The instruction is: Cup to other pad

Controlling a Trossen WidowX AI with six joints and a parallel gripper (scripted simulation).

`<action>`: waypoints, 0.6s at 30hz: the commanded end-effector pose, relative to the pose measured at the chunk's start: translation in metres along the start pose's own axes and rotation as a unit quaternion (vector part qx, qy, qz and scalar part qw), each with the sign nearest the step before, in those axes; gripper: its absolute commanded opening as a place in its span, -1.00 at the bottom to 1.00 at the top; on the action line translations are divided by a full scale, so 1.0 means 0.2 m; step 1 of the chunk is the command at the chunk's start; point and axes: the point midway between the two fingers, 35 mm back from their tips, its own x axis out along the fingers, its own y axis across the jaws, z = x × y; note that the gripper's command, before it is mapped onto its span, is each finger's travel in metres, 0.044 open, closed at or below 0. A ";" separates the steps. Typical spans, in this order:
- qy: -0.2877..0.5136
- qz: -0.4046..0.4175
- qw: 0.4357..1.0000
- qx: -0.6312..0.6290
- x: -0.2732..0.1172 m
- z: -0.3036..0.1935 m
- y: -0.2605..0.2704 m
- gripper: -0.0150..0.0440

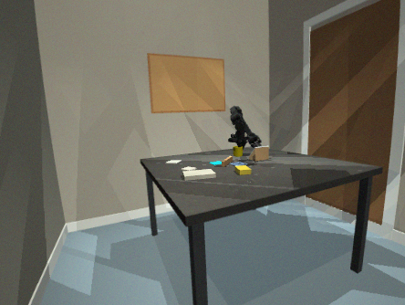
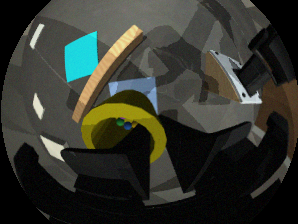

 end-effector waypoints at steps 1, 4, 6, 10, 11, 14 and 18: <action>0.004 0.000 1.000 0.004 -0.04 0.00 0.00 -0.49; 0.004 0.000 1.000 0.004 -0.04 0.00 0.00 -0.49; 0.000 0.000 1.000 0.000 -0.02 0.01 0.00 -0.49; 0.000 0.000 1.000 0.000 -0.02 0.01 0.00 -0.49; 0.000 0.000 1.000 0.000 -0.02 0.01 0.00 -0.49; 0.000 0.000 1.000 0.000 -0.02 0.01 0.00 -0.49; 0.000 0.000 1.000 0.000 -0.02 0.01 0.00 -0.49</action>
